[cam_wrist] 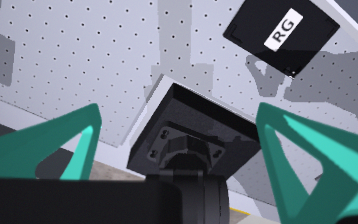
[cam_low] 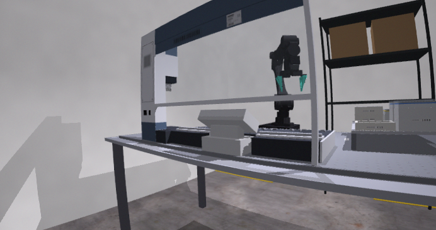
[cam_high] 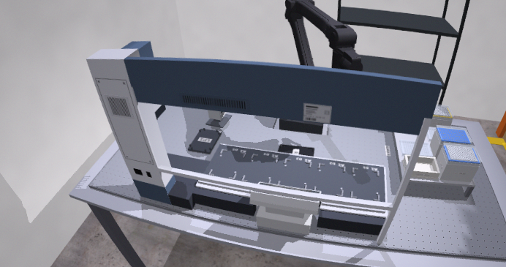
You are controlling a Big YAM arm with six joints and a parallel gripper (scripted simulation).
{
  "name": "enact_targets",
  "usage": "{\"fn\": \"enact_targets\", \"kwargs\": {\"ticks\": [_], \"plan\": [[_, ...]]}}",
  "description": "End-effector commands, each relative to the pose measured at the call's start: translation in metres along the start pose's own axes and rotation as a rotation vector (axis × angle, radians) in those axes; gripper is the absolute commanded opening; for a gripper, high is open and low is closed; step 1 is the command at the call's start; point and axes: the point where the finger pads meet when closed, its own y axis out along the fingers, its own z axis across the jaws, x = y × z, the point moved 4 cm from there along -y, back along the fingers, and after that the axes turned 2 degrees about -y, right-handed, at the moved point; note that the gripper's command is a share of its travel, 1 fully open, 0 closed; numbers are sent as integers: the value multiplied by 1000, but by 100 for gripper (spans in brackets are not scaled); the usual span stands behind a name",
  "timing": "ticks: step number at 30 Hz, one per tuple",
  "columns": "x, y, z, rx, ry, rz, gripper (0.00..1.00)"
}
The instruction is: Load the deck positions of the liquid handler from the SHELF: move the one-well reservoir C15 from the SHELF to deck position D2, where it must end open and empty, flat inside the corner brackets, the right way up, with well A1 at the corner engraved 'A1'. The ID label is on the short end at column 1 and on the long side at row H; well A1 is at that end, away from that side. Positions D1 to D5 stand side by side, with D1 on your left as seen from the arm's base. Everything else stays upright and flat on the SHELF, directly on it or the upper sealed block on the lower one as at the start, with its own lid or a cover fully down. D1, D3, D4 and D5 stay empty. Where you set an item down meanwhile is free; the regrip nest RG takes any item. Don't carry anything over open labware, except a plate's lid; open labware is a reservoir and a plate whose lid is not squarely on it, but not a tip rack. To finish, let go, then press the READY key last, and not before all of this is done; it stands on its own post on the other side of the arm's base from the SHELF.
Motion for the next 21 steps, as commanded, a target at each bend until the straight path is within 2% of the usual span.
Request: {"fn": "enact_targets", "kwargs": {"ticks": [1,4,21], "plan": [[10,-18,18,1,-49,-46,100],[19,-24,35,4,-110,-73,100],[21,-24,116,19,-408,-71,100]]}}
